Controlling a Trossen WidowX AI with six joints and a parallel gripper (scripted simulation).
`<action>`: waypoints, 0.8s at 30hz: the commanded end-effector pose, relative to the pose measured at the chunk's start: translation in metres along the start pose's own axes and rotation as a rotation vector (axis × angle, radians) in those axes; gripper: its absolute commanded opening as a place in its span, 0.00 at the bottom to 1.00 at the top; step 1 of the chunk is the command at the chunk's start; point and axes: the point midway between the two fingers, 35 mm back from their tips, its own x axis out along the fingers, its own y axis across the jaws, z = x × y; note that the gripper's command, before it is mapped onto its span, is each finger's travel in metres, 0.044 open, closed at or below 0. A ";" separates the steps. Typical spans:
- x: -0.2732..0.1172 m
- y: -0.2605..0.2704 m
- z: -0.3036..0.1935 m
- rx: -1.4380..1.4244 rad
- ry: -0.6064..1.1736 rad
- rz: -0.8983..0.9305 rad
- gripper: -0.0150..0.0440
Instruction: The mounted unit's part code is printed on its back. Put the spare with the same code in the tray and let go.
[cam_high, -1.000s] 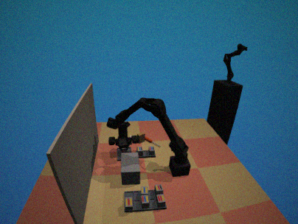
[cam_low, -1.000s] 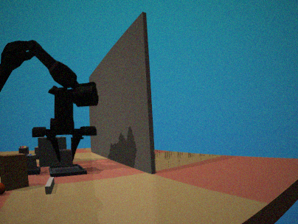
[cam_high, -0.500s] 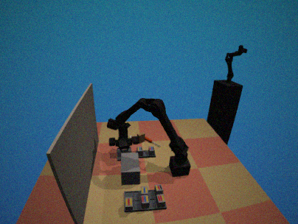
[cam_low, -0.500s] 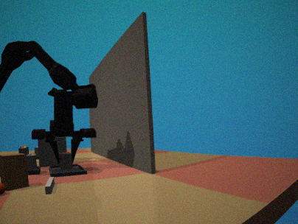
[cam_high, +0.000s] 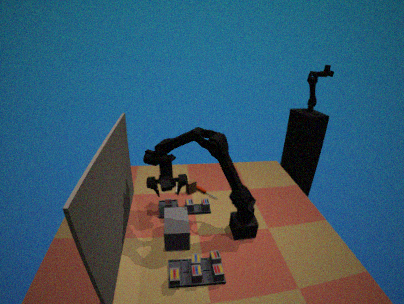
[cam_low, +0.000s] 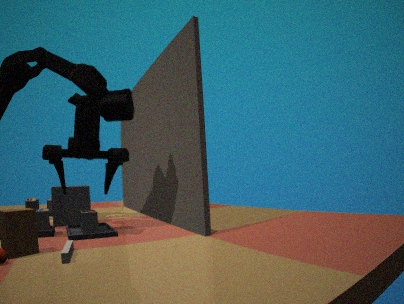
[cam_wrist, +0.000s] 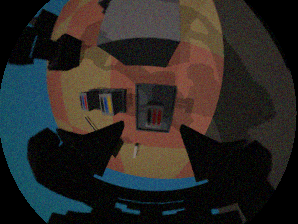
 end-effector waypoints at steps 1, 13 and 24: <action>-0.047 0.000 0.000 -0.001 0.019 -0.031 1.00; -0.044 -0.003 -0.002 0.000 0.034 -0.049 1.00; -0.044 -0.003 -0.002 0.000 0.034 -0.049 1.00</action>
